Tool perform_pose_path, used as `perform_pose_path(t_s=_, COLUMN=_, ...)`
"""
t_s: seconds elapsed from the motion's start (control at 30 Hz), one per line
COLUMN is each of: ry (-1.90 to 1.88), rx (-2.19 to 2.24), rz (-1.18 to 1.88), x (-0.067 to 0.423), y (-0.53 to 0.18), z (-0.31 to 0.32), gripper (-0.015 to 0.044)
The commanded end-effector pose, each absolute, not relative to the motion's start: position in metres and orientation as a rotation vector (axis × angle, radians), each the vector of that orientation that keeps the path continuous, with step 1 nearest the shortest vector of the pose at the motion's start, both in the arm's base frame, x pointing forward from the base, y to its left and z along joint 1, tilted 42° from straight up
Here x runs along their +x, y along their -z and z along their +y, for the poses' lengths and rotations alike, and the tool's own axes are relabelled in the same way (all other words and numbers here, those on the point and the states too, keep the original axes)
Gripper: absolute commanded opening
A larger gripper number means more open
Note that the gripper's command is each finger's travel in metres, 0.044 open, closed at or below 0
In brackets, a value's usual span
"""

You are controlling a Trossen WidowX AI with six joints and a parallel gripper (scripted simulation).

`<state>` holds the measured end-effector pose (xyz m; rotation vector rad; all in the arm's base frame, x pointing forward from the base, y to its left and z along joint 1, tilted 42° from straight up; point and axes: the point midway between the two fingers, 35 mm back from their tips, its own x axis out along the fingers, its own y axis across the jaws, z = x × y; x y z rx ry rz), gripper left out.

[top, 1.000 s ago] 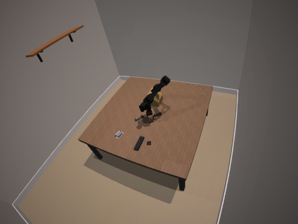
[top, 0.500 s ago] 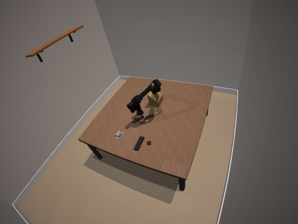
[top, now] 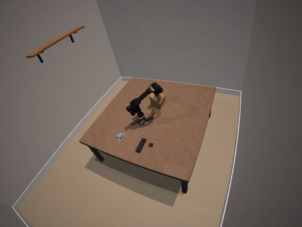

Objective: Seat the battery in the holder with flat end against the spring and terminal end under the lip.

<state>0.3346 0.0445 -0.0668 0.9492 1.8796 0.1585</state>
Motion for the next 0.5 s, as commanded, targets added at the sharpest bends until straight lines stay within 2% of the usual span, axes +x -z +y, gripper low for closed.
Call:
perform_pose_path(t_s=0.0, ry=-0.191, rx=0.951, rz=1.924, x=0.333, y=0.072, z=0.051, gripper=0.0083)
perform_pose_path(t_s=0.47, ry=-0.252, rx=0.955, rz=2.046, x=0.329, y=0.084, z=0.065, gripper=0.0083)
